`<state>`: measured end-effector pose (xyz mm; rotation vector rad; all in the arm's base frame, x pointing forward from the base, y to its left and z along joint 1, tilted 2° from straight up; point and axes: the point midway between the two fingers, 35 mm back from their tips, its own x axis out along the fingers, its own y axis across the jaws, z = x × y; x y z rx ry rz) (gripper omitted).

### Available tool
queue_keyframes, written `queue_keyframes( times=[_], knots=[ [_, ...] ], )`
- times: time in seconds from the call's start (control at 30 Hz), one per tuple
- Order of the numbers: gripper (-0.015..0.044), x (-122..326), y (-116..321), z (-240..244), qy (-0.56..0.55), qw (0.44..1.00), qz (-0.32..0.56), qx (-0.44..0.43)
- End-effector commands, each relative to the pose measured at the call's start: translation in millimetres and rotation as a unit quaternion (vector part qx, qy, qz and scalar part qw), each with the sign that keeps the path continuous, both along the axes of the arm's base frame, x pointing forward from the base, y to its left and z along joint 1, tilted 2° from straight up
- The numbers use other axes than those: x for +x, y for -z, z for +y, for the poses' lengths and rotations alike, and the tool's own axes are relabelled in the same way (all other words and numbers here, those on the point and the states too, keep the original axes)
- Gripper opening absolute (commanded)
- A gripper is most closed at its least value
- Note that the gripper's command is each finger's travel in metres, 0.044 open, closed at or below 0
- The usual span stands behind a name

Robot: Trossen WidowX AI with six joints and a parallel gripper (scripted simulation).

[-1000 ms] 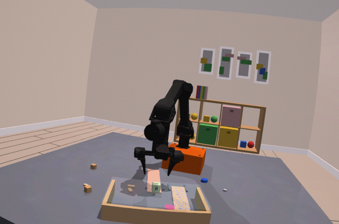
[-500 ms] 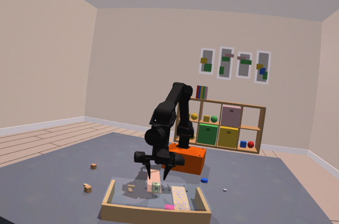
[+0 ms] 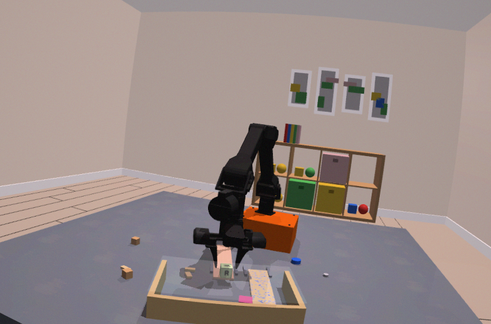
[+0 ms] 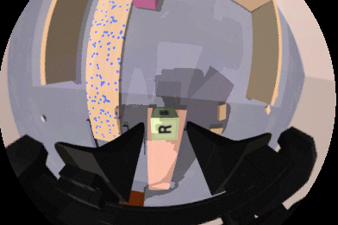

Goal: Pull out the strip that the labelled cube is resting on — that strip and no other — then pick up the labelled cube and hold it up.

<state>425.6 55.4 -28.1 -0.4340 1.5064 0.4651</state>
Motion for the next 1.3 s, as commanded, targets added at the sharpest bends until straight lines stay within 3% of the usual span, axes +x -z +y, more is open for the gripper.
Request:
queue_keyframes(
  times=[0.0, 0.33, 0.47, 0.7, 0.83, 1.27],
  knots=[
    [0.0250, -1.3, 8.3, 0.5, 0.001, 1.000, 0.003, 0.001],
    [0.0250, -1.9, 18.7, 0.5, 0.001, 1.000, 0.003, 0.001],
    [0.0145, -1.5, 16.3, -0.1, 0.000, 1.000, 0.002, 0.000],
    [0.0098, -1.5, 16.3, -0.1, 0.000, 1.000, 0.002, 0.000],
    [0.0000, -3.5, 14.5, -0.4, 0.000, 1.000, 0.002, 0.000],
    [0.0000, -48.4, -17.6, -7.0, 0.001, 1.000, 0.004, 0.001]
  ],
)
